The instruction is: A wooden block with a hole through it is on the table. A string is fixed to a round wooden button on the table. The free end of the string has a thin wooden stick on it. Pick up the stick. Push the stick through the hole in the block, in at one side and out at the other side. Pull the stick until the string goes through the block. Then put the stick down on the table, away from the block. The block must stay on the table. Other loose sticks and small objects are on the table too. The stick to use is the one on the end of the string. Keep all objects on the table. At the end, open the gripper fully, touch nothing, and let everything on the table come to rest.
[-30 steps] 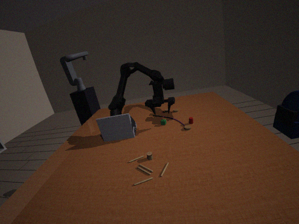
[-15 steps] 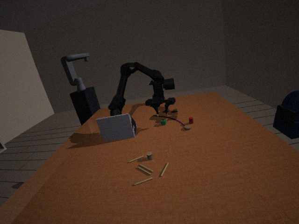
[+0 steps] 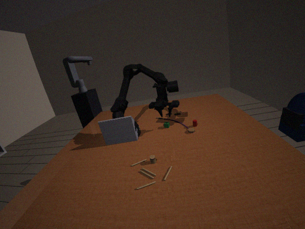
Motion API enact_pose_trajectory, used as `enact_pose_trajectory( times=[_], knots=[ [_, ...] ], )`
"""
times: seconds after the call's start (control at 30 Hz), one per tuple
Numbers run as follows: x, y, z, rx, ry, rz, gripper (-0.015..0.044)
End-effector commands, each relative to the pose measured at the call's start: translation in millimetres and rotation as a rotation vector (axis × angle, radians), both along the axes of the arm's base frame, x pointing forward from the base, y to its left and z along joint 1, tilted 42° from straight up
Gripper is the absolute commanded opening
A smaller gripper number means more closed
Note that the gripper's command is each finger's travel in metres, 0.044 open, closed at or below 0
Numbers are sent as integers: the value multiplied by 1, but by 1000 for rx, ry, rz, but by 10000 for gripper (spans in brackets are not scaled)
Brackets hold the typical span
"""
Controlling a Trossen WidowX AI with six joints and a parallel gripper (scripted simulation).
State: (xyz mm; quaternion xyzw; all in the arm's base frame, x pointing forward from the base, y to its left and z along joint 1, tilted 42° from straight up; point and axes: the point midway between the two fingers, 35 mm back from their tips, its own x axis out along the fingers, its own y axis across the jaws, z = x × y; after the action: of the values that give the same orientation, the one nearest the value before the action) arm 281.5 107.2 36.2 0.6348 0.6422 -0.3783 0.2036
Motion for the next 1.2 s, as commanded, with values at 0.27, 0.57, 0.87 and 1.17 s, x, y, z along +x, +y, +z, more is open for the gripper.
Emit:
enact_pose_trajectory(
  times=[0.27,0.57,0.87,1.17],
  knots=[
    [-3,13,-17,0,14,-1,238],
    [-5,22,-27,0,14,-1,238],
    [-8,32,-38,2,14,-1,238],
    [-10,36,-41,3,15,-1,238]
  ],
)
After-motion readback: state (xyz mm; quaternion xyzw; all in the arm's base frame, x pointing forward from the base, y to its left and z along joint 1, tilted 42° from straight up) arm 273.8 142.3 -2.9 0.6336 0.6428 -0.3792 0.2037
